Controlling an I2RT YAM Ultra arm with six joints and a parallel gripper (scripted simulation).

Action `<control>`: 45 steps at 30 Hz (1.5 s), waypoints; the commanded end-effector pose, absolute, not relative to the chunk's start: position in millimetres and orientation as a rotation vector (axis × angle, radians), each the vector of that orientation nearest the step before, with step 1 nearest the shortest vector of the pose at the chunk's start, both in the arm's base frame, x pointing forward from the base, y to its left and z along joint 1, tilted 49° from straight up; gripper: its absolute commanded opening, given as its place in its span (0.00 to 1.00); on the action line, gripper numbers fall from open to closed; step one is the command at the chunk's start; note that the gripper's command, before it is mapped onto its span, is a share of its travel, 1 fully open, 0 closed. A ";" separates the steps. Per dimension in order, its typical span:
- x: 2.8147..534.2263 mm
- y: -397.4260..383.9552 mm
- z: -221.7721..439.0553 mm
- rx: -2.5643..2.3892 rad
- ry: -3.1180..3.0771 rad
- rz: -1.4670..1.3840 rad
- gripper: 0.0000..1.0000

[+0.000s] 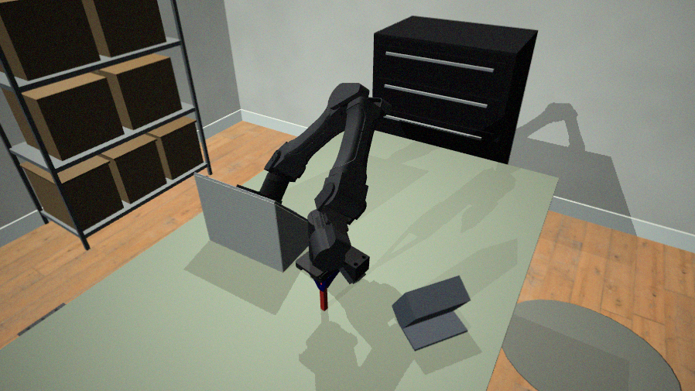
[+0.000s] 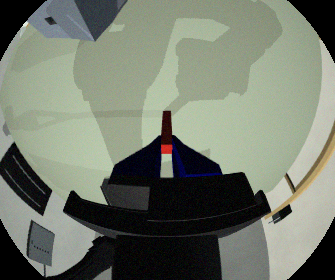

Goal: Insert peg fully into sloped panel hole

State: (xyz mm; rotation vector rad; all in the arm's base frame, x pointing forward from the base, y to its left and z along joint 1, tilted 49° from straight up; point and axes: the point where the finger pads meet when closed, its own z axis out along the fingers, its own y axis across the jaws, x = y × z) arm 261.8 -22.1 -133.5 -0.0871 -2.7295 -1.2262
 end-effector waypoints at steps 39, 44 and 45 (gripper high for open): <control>270.3 -74.3 -83.4 -0.019 -2.822 -1.099 0.00; 273.3 -69.6 -81.6 0.038 -2.848 -1.044 0.00; 273.3 -69.6 -81.6 0.038 -2.848 -1.044 0.00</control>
